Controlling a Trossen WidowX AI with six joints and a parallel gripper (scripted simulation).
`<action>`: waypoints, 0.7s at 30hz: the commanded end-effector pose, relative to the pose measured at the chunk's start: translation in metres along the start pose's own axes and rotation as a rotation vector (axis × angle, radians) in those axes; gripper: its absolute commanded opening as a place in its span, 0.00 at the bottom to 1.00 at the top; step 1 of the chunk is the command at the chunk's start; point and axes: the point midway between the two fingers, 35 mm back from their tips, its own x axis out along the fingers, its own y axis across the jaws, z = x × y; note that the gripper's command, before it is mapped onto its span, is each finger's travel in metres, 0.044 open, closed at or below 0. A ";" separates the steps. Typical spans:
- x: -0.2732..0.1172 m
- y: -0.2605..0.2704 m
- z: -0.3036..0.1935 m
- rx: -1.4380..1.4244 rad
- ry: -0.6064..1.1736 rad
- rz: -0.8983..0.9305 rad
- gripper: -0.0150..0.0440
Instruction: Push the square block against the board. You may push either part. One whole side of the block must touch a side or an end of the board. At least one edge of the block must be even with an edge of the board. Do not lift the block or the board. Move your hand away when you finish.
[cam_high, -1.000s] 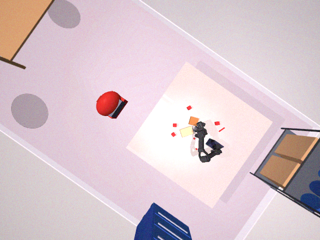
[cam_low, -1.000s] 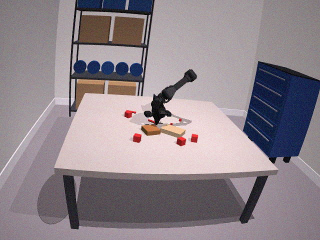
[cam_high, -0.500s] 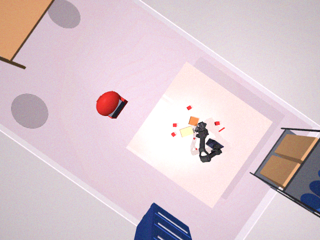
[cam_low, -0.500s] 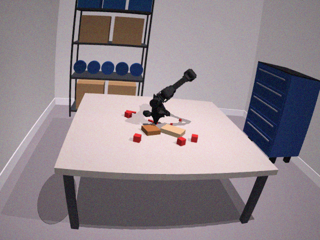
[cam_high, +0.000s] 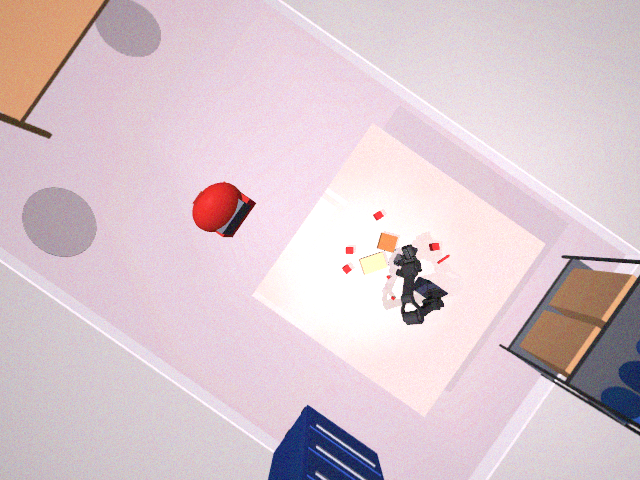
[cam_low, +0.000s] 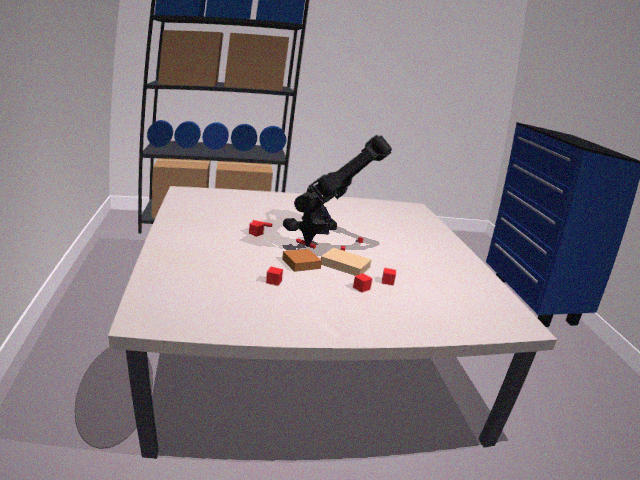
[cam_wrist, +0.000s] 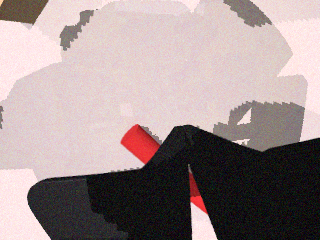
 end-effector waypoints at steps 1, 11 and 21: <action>0.001 0.001 -0.010 0.002 0.006 0.000 0.25; 0.001 0.002 -0.026 0.002 0.006 0.001 0.25; 0.002 0.004 -0.043 0.002 0.007 0.003 0.25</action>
